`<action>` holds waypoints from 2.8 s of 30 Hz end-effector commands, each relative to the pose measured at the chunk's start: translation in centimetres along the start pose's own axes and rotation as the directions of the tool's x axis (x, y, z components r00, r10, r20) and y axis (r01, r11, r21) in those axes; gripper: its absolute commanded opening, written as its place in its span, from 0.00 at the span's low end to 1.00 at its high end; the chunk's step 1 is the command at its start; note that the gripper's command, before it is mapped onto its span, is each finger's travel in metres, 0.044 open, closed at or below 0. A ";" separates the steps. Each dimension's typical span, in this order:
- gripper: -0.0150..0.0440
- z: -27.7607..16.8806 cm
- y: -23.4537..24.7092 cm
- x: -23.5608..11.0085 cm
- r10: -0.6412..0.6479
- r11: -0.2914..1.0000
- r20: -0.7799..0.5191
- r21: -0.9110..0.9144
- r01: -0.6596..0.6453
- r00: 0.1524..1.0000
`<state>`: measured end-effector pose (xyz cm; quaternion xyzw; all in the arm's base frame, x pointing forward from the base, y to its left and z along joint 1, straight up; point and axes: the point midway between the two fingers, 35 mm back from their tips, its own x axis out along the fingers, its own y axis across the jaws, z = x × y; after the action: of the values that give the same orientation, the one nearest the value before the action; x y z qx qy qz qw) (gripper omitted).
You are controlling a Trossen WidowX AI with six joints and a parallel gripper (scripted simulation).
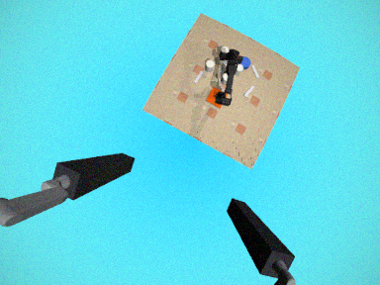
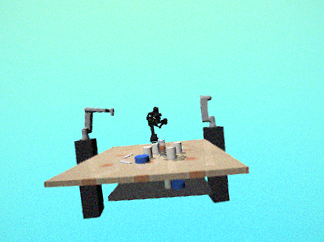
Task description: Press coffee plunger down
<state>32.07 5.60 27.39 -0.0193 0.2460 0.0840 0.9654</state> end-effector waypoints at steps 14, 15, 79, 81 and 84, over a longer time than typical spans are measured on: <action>0.45 -2.3 0.0 1.8 -0.002 1.000 -0.006 -0.003 0.002 1.000; 0.45 -2.4 0.0 1.9 -0.002 1.000 -0.006 -0.003 0.002 1.000; 0.45 -7.6 0.0 7.2 -0.002 1.000 -0.004 -0.003 0.002 1.000; 0.45 -7.6 0.0 7.2 -0.002 1.000 -0.004 -0.003 0.002 1.000; 0.45 -7.5 0.0 7.3 -0.002 1.000 -0.004 -0.003 0.002 1.000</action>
<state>34.96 6.19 19.46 -0.0175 0.2155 0.0852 0.9726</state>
